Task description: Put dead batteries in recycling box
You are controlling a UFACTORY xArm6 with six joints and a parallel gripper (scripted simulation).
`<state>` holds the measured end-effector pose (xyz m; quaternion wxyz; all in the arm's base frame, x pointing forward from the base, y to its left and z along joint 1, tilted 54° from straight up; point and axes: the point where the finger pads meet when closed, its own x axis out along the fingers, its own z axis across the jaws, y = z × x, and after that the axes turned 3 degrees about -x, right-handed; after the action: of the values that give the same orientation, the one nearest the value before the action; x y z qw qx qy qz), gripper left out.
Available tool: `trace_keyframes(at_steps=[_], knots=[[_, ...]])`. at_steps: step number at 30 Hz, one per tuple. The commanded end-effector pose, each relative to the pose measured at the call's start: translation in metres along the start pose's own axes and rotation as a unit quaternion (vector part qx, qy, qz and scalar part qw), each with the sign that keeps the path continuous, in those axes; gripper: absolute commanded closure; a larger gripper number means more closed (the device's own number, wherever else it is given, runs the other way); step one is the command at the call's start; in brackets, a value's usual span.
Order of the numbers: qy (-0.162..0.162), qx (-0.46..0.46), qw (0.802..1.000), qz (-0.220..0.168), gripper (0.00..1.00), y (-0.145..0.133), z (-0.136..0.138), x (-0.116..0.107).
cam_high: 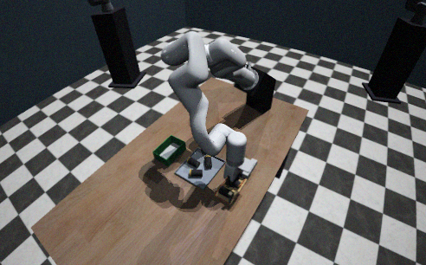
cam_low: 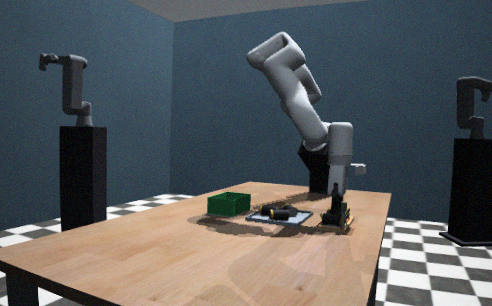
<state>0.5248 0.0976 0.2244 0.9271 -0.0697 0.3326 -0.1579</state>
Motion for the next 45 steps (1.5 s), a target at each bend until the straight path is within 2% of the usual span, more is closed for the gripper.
trace_keyframes(at_steps=[1,22,32,42,45], knots=[[-0.001,0.0,1.0,0.001,0.72,0.0,0.001,-0.001],[-0.001,0.0,1.0,0.001,0.72,0.0,0.001,-0.002],[-0.001,0.0,1.0,0.001,0.72,0.0,0.001,-0.042],[-0.001,0.0,1.0,0.001,0.72,0.0,0.001,-0.046],[-0.001,0.0,1.0,0.001,0.72,0.0,0.001,-0.073]])
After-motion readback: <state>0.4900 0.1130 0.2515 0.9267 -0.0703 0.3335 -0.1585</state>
